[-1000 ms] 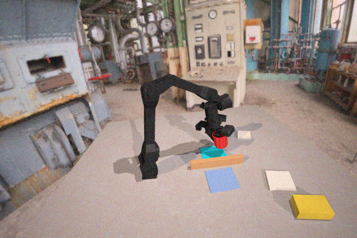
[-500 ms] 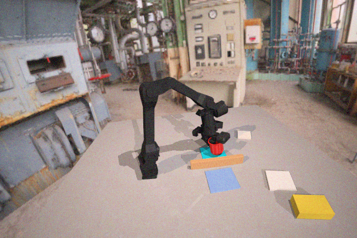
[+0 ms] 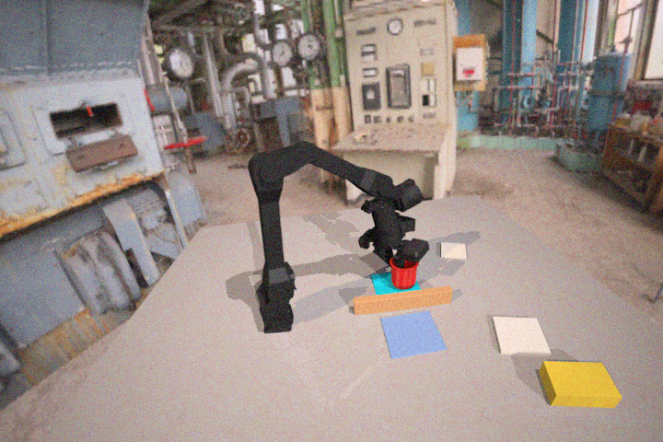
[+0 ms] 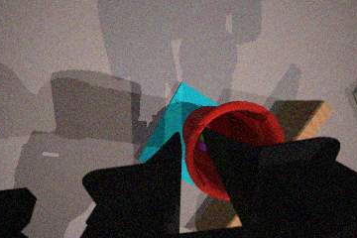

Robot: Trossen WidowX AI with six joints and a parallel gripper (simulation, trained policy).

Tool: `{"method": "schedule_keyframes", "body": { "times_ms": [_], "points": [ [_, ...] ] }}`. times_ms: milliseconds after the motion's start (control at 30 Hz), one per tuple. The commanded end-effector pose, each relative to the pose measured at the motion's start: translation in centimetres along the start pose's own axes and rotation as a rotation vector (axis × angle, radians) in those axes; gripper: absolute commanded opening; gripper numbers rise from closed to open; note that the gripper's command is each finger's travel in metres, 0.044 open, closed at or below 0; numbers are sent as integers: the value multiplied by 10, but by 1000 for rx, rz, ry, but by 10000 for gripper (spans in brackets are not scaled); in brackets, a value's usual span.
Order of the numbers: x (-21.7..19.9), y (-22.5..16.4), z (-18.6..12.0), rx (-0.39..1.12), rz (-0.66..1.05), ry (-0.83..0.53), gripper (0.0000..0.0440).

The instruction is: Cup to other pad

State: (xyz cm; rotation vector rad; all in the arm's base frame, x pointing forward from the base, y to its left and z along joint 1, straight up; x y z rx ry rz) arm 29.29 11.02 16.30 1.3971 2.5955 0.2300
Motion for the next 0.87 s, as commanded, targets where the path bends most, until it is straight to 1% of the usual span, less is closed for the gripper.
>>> {"method": "schedule_keyframes", "body": {
  "times_ms": [0, 700, 833],
  "points": [
    [0, -5, -5, -19, 5, 15, 129],
    [0, -18, -52, -151, 32, 36, 237],
    [-2, -17, -64, -189, 35, 27, 282]
  ]
}}
Point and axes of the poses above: the point midway between the two fingers, 35 mm back from their tips, its own z axis out along the fingers, its own x axis across the jaws, y = z × x, the point moved 9 cm from there along -z, back along the fingers, and after that the axes turned 7 degrees about z, right-handed, at the moved point
